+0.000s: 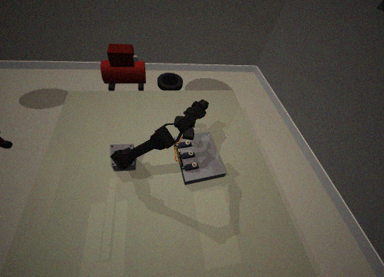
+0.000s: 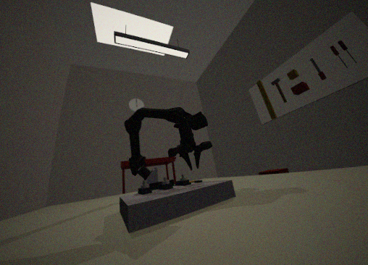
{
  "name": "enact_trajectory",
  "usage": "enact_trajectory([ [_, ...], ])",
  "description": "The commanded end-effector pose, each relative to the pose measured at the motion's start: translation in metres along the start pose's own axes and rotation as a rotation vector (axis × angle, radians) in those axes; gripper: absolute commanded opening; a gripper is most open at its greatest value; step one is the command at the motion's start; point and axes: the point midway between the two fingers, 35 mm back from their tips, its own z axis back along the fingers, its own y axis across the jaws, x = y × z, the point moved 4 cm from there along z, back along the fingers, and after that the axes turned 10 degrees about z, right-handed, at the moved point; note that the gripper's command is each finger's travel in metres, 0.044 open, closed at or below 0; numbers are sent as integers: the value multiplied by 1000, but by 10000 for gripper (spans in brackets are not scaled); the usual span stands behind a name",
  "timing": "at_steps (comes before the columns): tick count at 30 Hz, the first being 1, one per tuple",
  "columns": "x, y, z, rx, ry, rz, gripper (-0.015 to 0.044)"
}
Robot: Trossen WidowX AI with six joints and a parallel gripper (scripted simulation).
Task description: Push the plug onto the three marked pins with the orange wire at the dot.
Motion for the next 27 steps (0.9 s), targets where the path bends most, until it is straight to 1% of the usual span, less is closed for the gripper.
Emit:
enact_trajectory([
  [1,4,-9,-8,53,-19,134,115],
  [8,5,-10,-11,64,-24,161,115],
  [14,6,-8,-35,65,-24,160,115],
  [27,6,-7,-46,65,-24,160,115],
])
